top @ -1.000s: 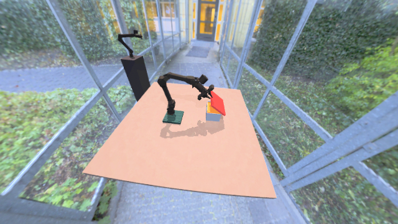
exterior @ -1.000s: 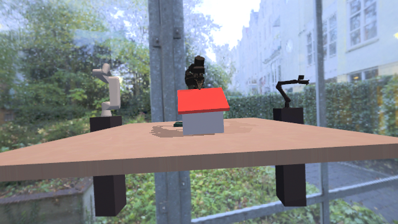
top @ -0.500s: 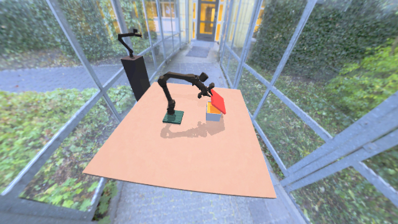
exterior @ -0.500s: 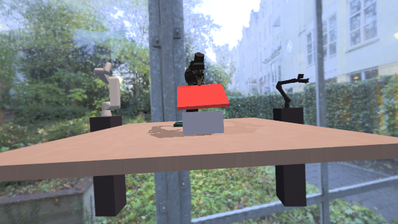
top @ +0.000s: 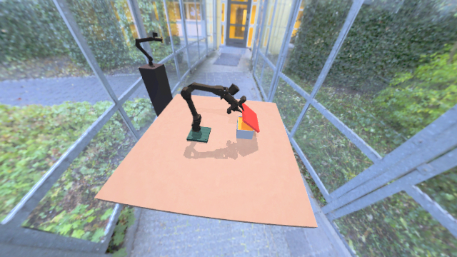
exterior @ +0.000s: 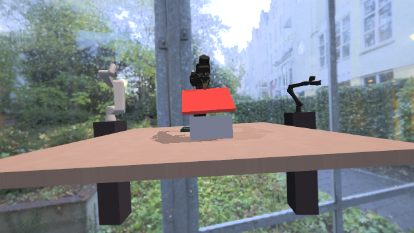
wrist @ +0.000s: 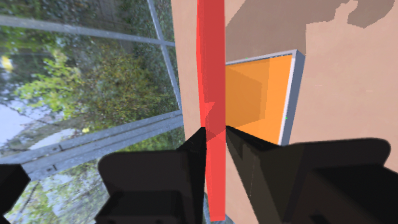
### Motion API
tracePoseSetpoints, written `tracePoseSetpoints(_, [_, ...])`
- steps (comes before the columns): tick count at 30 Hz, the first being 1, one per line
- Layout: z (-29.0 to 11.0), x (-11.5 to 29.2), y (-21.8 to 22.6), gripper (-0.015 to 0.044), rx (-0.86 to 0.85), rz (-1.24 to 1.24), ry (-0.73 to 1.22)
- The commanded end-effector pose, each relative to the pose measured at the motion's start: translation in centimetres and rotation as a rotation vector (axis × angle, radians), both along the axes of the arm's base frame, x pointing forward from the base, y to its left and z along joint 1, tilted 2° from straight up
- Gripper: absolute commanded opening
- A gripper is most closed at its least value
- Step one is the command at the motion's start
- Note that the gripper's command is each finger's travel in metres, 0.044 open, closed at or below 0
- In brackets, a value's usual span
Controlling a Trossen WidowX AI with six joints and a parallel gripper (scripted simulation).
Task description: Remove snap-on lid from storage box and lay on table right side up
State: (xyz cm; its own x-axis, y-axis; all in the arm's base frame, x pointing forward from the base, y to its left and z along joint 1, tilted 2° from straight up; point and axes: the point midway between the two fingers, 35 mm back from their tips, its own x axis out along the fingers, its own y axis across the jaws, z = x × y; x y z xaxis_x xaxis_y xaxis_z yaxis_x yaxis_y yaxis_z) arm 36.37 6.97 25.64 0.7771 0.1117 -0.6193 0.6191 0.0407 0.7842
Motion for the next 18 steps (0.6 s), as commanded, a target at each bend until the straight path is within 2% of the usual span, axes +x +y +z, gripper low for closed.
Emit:
tracePoseSetpoints(1, [0.4, -0.1, -0.8, 0.0, 0.003, 0.005, -0.018])
tracePoseSetpoints(18, [0.2, 0.0, -4.2, 0.0, 0.0, 0.005, -0.018])
